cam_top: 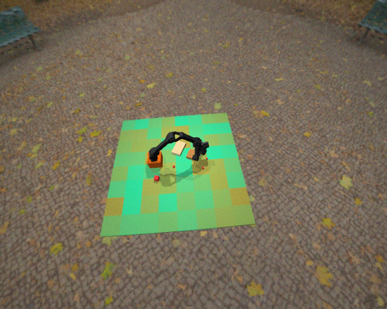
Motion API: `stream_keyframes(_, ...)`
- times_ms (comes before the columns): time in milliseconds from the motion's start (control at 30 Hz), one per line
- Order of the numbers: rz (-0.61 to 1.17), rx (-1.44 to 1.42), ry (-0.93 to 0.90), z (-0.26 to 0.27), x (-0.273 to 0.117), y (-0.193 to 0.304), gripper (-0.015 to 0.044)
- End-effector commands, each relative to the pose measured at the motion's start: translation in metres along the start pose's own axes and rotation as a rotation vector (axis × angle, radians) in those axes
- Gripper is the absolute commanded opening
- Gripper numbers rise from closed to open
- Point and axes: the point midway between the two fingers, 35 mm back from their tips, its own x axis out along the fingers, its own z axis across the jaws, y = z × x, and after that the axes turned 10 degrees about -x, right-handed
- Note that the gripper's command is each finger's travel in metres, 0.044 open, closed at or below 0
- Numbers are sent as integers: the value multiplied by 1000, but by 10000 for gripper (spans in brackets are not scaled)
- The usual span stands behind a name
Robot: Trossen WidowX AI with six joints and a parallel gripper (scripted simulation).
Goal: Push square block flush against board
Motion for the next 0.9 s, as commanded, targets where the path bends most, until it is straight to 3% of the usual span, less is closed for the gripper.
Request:
stream_keyframes(0, 15, 4, 2, 1, 3, 7, 0)
stream_keyframes(867, 16, 4, 1, 5, 4, 30, 0)
